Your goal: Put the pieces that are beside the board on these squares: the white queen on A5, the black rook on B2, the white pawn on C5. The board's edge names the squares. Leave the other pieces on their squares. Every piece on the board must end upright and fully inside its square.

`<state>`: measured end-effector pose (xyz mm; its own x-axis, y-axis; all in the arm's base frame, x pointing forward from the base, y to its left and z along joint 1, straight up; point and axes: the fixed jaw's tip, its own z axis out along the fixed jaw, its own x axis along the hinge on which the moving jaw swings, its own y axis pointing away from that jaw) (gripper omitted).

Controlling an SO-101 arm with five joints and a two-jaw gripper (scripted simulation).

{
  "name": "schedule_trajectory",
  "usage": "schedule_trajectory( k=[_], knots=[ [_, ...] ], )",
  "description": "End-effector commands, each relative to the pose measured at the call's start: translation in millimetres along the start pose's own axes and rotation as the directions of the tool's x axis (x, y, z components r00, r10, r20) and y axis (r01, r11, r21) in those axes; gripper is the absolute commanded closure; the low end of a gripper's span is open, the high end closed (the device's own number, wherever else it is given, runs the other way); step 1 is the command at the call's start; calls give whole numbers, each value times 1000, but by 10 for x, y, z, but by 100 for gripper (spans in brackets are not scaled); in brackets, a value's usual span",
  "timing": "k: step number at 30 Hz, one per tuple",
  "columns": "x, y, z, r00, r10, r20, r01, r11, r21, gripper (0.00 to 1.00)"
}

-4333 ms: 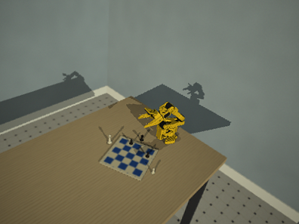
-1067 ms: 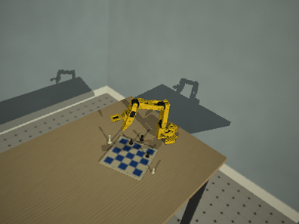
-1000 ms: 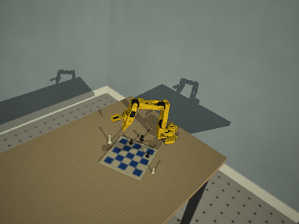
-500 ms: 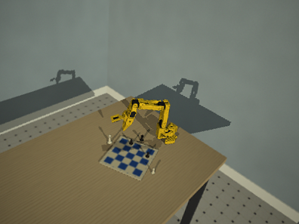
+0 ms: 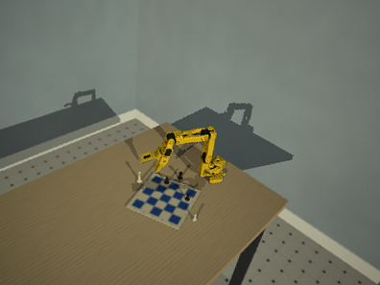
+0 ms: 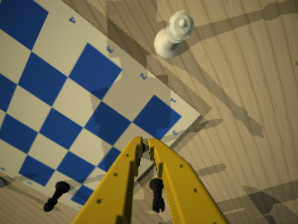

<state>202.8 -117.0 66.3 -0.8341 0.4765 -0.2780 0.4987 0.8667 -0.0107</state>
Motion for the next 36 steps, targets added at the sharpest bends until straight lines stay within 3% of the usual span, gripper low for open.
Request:
schedule_trajectory(
  k=[1, 11, 36],
  knots=[
    [32, -17, 116, 1000, 11, 6, -11, 1000, 2, 100],
    [91, -15, 337, 1000, 11, 6, -11, 1000, 2, 100],
    [155, -12, 397, 1000, 10, 5, -10, 1000, 1, 100]
  ],
)
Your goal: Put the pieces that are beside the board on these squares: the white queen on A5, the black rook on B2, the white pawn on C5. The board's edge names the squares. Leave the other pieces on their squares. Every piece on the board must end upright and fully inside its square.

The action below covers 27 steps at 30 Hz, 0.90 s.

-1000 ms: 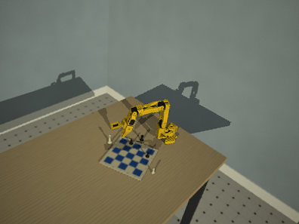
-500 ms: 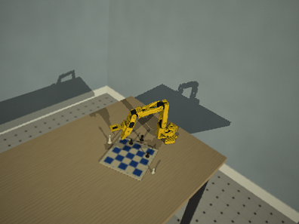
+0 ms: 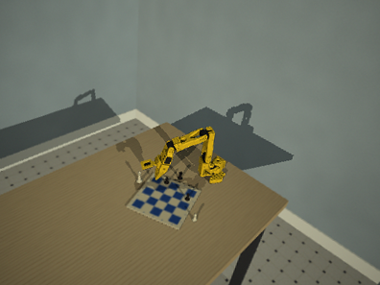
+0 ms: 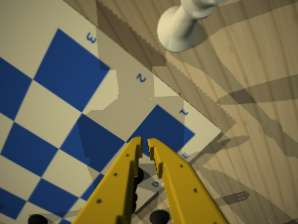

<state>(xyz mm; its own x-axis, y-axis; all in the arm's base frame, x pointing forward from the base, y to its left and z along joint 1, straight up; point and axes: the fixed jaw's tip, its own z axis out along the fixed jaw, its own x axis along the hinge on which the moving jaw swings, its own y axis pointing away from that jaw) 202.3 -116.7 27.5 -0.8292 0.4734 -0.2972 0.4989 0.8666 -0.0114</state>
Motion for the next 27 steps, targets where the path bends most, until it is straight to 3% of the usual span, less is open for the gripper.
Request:
schedule_trajectory(
  k=[1, 27],
  knots=[
    [41, -16, 25, 1000, 10, -15, -10, 1000, 1, 100],
    [29, -16, -13, 1000, 10, -15, -10, 1000, 1, 100]
  ],
)
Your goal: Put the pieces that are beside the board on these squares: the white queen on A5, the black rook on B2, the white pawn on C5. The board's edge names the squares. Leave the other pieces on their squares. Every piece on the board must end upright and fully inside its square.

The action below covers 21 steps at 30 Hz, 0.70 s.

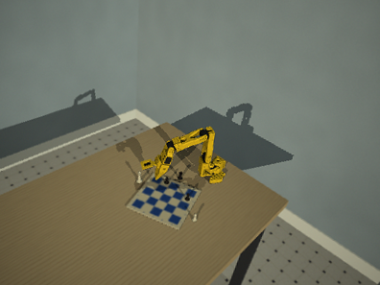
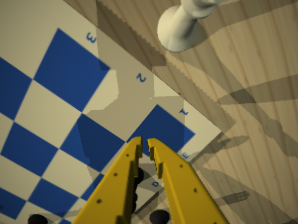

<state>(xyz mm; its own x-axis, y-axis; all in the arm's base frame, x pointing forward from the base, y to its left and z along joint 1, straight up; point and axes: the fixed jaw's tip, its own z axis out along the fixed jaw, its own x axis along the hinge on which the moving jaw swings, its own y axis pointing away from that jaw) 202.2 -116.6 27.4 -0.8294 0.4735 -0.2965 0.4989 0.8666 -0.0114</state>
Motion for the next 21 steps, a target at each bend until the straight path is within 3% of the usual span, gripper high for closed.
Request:
schedule_trajectory(
  k=[1, 6, 17, 21],
  knots=[
    [22, -17, -33, 1000, 10, -14, -10, 1000, 1, 100],
    [-2, -17, -116, 1000, 10, -14, -10, 1000, 1, 100],
    [-122, -22, -540, 1000, 10, -13, -10, 1000, 1, 100],
    [-138, -23, -591, 1000, 10, -13, -10, 1000, 1, 100]
  ],
)
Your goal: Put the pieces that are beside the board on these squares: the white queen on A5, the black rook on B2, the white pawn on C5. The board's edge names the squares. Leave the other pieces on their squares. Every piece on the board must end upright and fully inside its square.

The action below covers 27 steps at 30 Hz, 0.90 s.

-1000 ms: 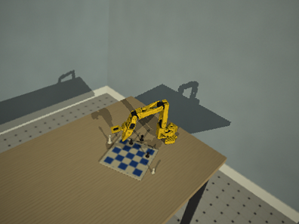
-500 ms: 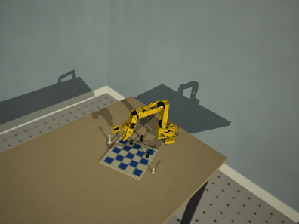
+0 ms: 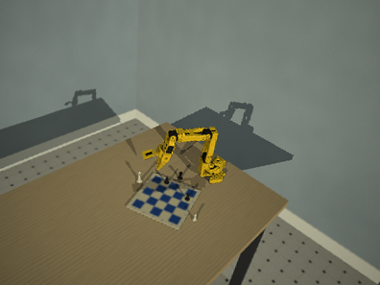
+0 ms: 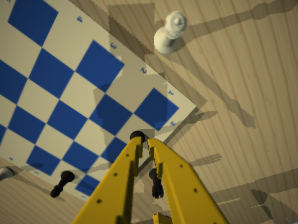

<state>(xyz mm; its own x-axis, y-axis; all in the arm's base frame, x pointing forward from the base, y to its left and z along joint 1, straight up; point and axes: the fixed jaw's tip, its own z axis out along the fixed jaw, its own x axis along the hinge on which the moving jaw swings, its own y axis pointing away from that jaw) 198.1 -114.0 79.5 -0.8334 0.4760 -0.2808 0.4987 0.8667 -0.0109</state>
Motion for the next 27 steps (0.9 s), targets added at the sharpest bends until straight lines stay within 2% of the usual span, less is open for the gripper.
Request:
schedule_trajectory(
  k=[1, 10, 14, 16, 22, 27],
  knots=[
    [-33, -19, -99, 1000, 10, 3, -10, 1000, 1, 100],
    [-68, -23, -126, 1000, 12, 13, -12, 1000, 2, 100],
    [-251, -53, -39, 996, 30, 83, -31, 1000, 6, 96],
    [-251, -53, -39, 996, 30, 83, -31, 1000, 6, 96],
    [-623, -126, 142, 970, 65, 233, -70, 998, 9, 90],
    [-706, -145, 183, 961, 73, 268, -79, 997, 9, 88]
  ],
)
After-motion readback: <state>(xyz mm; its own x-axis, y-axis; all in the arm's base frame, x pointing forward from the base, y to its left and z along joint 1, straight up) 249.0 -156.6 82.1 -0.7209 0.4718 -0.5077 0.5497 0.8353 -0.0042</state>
